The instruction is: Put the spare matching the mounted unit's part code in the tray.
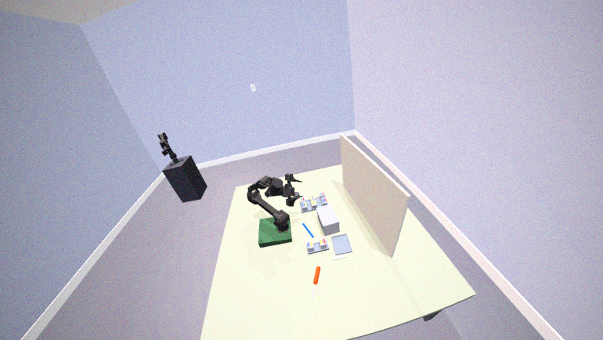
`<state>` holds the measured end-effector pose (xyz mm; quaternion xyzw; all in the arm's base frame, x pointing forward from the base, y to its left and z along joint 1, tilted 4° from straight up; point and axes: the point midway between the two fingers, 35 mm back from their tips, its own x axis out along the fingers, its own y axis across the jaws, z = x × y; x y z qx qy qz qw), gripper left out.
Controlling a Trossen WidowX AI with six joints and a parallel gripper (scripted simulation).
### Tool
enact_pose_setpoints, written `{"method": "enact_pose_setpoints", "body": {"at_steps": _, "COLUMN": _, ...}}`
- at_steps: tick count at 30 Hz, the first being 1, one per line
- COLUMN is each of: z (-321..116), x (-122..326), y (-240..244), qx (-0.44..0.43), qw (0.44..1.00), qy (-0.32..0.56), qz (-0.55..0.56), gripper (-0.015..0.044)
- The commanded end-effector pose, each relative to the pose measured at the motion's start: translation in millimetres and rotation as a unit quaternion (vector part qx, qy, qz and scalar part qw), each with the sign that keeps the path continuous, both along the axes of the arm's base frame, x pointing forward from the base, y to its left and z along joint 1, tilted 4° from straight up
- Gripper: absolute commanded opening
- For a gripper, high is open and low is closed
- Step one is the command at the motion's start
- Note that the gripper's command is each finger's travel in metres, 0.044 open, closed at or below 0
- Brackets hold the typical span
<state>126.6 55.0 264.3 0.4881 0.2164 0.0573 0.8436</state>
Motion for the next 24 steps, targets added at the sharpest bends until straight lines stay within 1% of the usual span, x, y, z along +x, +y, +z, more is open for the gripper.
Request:
{"method": "enact_pose_setpoints", "body": {"at_steps": 1, "z": 0.0, "x": 0.0, "y": 0.0, "qx": 0.0, "qw": 1.0, "qy": 0.0, "qz": 0.0, "gripper": 0.0426}}
{"method": "enact_pose_setpoints", "body": {"at_steps": 2, "z": 0.0, "x": 0.0, "y": 0.0, "qx": 0.0, "qw": 1.0, "qy": 0.0, "qz": 0.0, "gripper": 0.044}}
{"method": "enact_pose_setpoints", "body": {"at_steps": 8, "z": 3.1, "x": 1.3, "y": -2.3, "qx": -0.004, "qw": 1.0, "qy": 0.008, "qz": 0.001, "gripper": 0.044}}
{"method": "enact_pose_setpoints", "body": {"at_steps": 16, "z": 31.5, "x": 29.3, "y": -33.9, "qx": -0.071, "qw": 0.991, "qy": 0.107, "qz": 0.033, "gripper": 0.044}}
{"method": "enact_pose_setpoints", "body": {"at_steps": 21, "z": 32.0, "x": 63.4, "y": -53.2, "qx": -0.117, "qw": 0.975, "qy": 0.176, "qz": 0.067, "gripper": 0.044}}
{"method": "enact_pose_setpoints", "body": {"at_steps": 24, "z": 30.7, "x": 79.1, "y": -59.3, "qx": -0.141, "qw": 0.965, "qy": 0.203, "qz": 0.084, "gripper": 0.044}}
